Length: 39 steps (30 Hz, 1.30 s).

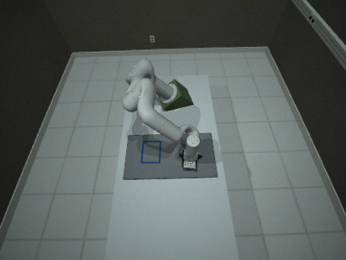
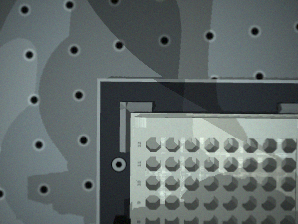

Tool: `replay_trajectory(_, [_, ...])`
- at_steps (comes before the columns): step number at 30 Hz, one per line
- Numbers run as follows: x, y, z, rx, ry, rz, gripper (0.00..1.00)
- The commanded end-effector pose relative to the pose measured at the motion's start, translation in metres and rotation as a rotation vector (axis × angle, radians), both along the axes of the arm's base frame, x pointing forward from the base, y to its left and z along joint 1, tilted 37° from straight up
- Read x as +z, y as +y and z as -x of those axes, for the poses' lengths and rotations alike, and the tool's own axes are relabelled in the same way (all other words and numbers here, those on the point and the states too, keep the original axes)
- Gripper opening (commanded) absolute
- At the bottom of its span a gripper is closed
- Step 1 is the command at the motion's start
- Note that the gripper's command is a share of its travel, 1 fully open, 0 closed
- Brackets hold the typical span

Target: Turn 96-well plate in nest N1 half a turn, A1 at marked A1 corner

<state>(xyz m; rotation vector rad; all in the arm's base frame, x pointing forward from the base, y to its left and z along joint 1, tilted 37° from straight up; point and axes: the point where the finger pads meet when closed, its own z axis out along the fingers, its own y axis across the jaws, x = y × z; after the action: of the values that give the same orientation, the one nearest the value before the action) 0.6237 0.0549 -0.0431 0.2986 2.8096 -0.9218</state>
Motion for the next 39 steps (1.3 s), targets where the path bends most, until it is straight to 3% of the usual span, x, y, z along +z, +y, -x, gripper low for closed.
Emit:
replay_trajectory(1, [0.001, 0.001, -0.001, 0.001, -0.002, -0.001, 1.0])
replay_trajectory(20, [0.001, 0.001, -0.001, 0.001, -0.002, -0.001, 1.0])
replay_trajectory(39, [0.037, 0.028, 0.004, 0.001, -0.002, -0.001, 1.0])
